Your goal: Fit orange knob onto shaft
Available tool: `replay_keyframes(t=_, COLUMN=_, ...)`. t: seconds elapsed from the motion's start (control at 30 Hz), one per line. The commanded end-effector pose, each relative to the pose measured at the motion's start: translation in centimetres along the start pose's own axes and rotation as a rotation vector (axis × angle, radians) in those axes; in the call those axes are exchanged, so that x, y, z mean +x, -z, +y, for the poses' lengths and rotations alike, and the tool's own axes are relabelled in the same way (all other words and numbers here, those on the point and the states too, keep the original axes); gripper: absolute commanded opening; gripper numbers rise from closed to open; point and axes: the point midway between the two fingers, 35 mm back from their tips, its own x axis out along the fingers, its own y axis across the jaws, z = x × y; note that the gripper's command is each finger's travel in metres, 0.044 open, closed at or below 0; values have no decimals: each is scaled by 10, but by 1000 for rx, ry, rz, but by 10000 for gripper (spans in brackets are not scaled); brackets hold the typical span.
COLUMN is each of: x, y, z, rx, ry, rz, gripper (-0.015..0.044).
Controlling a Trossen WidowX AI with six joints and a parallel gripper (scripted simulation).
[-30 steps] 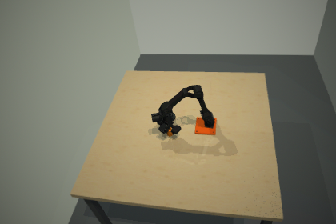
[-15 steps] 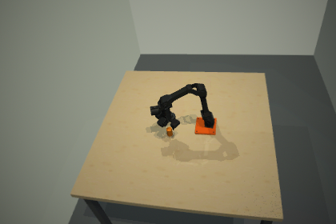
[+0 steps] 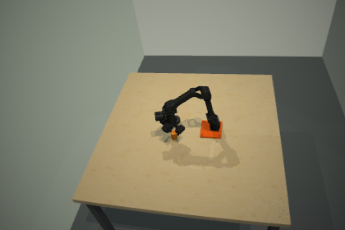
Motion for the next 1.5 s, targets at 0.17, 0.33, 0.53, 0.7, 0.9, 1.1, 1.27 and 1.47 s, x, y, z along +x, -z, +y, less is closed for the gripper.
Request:
replay_keyframes(t=0.17, x=15, y=0, z=1, rx=-4, ry=-5, rz=1, gripper=440)
replay_keyframes(t=0.33, x=23, y=0, z=1, rx=-4, ry=-5, rz=1, gripper=440)
replay_keyframes(t=0.53, x=33, y=0, z=1, rx=-4, ry=-5, rz=1, gripper=440)
replay_keyframes(t=0.7, x=41, y=1, z=1, rx=-4, ry=-5, rz=1, gripper=440)
replay_keyframes(t=0.9, x=50, y=1, z=2, rx=-4, ry=-5, rz=1, gripper=440)
replay_keyframes(t=1.1, x=51, y=2, z=2, rx=-4, ry=-5, rz=1, gripper=335)
replay_keyframes(t=1.27, x=51, y=2, z=2, rx=-4, ry=-5, rz=1, gripper=204)
replay_keyframes(t=1.47, x=51, y=2, z=2, rx=-4, ry=-5, rz=1, gripper=144)
